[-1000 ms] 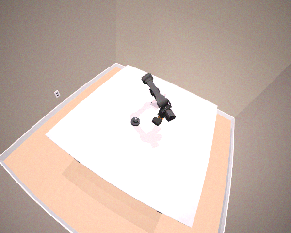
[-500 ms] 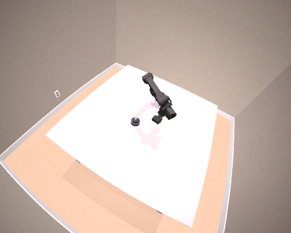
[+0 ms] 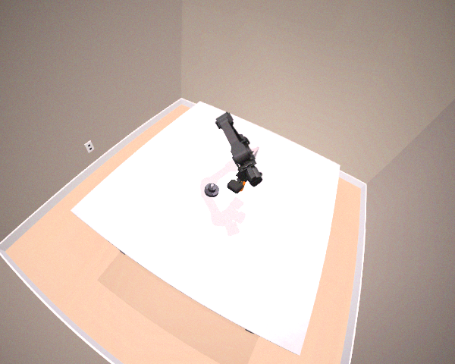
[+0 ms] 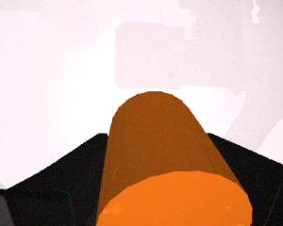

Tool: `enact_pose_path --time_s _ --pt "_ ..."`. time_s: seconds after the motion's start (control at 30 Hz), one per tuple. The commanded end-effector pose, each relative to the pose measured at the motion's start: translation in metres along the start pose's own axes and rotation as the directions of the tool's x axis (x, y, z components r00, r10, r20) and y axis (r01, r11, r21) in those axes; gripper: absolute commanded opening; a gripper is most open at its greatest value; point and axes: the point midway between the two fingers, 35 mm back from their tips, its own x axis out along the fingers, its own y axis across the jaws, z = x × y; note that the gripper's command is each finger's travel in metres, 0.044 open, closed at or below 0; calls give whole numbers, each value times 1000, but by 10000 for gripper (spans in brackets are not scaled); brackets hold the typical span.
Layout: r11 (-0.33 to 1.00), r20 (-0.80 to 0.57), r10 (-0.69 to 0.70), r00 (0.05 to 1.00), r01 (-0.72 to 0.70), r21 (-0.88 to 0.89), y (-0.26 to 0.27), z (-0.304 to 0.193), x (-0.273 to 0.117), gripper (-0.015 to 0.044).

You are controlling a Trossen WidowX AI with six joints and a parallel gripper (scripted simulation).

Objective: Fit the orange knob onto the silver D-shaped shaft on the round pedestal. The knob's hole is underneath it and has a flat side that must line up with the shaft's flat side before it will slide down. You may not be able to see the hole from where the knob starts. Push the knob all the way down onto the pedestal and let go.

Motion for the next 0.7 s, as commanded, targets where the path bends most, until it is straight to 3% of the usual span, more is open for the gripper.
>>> enact_pose_path --time_s 0.0,0.67 --pt "1000 14 -16 1000 16 3 -9 -15 -2 0" --pt "1000 10 -19 1000 19 4 -30 -75 16 0"
